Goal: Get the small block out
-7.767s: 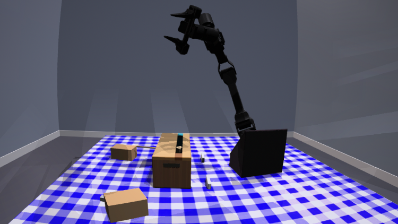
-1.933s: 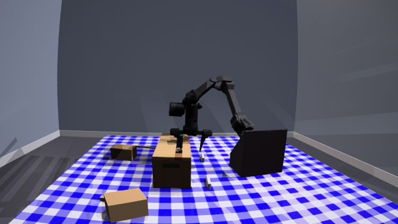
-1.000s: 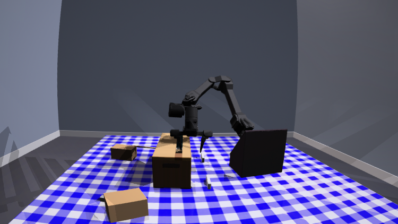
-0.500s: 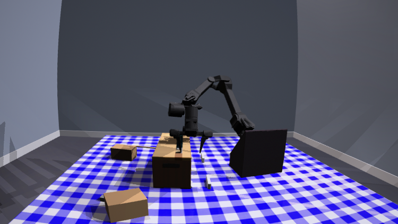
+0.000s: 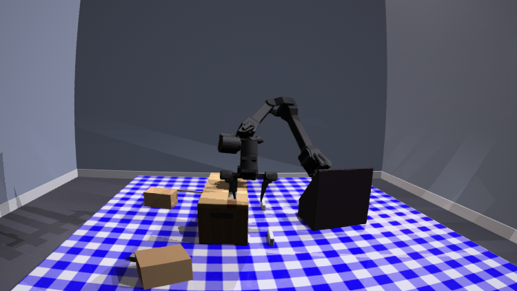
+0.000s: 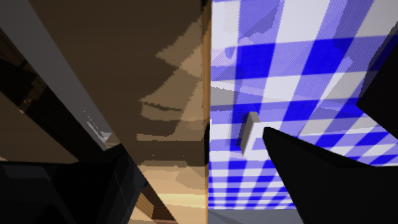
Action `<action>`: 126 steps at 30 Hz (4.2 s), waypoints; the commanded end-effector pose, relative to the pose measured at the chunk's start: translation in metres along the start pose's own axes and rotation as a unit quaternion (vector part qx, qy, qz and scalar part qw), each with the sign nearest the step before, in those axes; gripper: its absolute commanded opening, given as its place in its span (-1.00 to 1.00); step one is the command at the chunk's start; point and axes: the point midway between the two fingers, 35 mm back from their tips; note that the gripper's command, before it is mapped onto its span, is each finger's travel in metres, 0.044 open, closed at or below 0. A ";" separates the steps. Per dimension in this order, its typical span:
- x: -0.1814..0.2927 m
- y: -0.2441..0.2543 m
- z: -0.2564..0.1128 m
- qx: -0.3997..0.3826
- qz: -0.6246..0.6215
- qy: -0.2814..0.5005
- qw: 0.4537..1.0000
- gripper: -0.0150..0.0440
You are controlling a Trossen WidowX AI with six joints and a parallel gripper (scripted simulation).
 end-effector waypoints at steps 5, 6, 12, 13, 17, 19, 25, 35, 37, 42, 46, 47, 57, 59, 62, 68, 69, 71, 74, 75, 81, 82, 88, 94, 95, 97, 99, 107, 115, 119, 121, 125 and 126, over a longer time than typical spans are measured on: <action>0.018 0.002 0.008 0.001 0.002 0.001 1.000 0.86; 0.020 0.002 0.009 0.001 0.002 0.001 1.000 0.86; 0.033 0.003 0.013 0.001 0.002 0.001 1.000 0.86; 0.035 0.003 0.014 0.001 0.002 0.001 1.000 0.86; 0.042 0.003 0.016 0.001 0.002 0.001 1.000 0.86; 0.045 0.004 0.017 0.001 0.002 0.001 1.000 0.86; 0.056 0.004 0.021 0.001 0.003 0.002 1.000 0.86; 0.074 0.005 0.027 0.000 0.003 0.002 1.000 0.86; 0.074 0.005 0.027 0.000 0.003 0.002 1.000 0.86; 0.082 0.006 0.005 0.001 0.000 0.004 1.000 0.86; 0.093 0.003 -0.031 0.002 -0.003 0.005 1.000 0.86; 0.093 0.003 -0.033 0.002 -0.003 0.005 1.000 0.86; 0.094 0.004 -0.028 -0.001 -0.008 0.003 1.000 0.86; 0.094 0.004 -0.028 -0.001 -0.008 0.003 1.000 0.86; 0.094 0.004 -0.028 -0.001 -0.008 0.003 1.000 0.86; 0.103 0.002 -0.033 -0.011 -0.161 -0.001 0.987 0.47; 0.104 0.001 -0.032 -0.012 -0.214 -0.007 0.977 0.47; 0.106 -0.001 -0.032 -0.013 -0.319 -0.020 0.947 0.47; 0.109 -0.005 -0.031 -0.011 -0.469 -0.040 0.882 0.47; 0.109 -0.006 -0.031 -0.009 -0.517 -0.046 0.855 0.47; 0.114 -0.013 -0.030 0.015 -0.764 -0.082 0.639 0.47; 0.115 -0.014 -0.029 0.021 -0.798 -0.087 0.596 0.47; 0.119 -0.019 -0.029 0.058 -0.929 -0.108 0.350 0.47; 0.122 -0.023 -0.029 0.092 -0.978 -0.116 0.148 0.47; 0.123 -0.024 -0.029 0.098 -0.982 -0.116 0.114 0.47; 0.124 -0.025 -0.029 0.111 -0.986 -0.115 0.045 0.47; 0.125 -0.026 -0.030 0.123 -0.986 -0.113 -0.023 0.47; 0.129 -0.031 -0.030 0.174 -0.935 -0.097 -0.292 0.47; 0.132 -0.035 -0.032 0.223 -0.813 -0.062 -0.534 0.47; 0.134 -0.037 -0.032 0.243 -0.729 -0.037 -0.639 0.47; 0.135 -0.038 -0.033 0.250 -0.683 -0.023 -0.686 0.47; 0.135 -0.039 -0.033 0.254 -0.658 -0.016 -0.709 0.47; 0.135 -0.039 -0.033 0.254 -0.658 -0.016 -0.709 0.47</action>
Point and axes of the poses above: the point midway between the two fingers, 35 mm back from their tips, its own z axis out along the fingers, its own y axis across the jaws, x = y × z, and after that the axes turned 3 degrees about -z, right-handed
